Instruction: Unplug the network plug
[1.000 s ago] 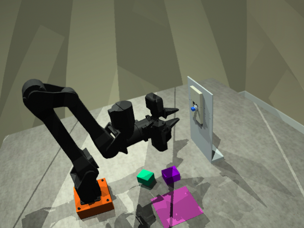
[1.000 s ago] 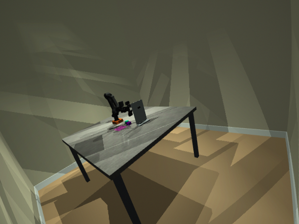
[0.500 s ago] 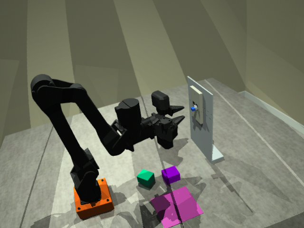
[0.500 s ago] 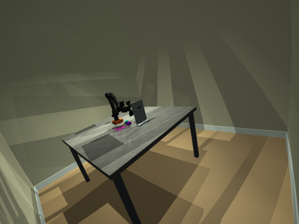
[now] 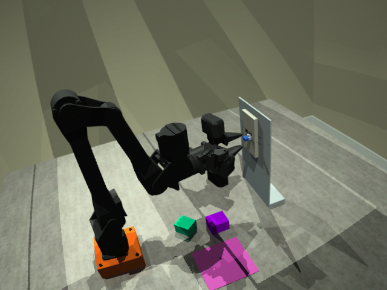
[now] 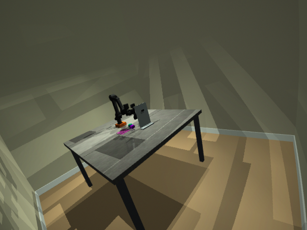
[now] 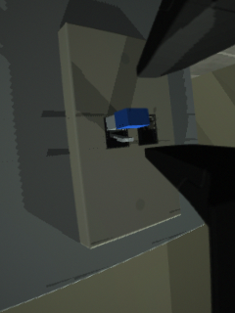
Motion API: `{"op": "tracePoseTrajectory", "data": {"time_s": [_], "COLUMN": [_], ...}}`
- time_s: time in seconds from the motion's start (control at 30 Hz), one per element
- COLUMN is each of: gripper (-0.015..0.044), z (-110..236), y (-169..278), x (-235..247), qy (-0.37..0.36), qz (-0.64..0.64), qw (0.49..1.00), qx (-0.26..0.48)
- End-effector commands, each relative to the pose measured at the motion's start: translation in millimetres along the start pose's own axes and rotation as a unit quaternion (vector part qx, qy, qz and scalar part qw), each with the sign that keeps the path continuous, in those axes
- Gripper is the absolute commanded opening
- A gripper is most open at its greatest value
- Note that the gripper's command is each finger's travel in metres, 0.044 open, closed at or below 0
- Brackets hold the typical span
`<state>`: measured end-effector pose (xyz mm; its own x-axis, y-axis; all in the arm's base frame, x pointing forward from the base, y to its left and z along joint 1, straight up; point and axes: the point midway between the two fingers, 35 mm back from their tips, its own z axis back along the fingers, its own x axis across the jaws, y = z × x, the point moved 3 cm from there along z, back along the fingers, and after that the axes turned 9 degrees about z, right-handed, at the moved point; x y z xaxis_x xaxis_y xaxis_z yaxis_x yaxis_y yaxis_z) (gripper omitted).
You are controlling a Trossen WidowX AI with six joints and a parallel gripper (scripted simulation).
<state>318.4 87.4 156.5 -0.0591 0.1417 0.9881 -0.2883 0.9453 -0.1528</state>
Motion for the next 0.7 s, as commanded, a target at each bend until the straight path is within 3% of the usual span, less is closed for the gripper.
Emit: {"op": "tracePoseTrajectory", "data": {"time_s": [0.0, 0.37, 0.67], "gripper": [0.0156, 0.0156, 0.0096], "z": [-7, -20, -20], "y": [-3, -6, -6], "x": [3, 1, 1], "qy": [-0.006, -0.007, -0.007], "qz": [0.000, 0.000, 0.000], "qw": [1.000, 1.000, 1.000], "qx": [-0.001, -0.001, -0.001]}}
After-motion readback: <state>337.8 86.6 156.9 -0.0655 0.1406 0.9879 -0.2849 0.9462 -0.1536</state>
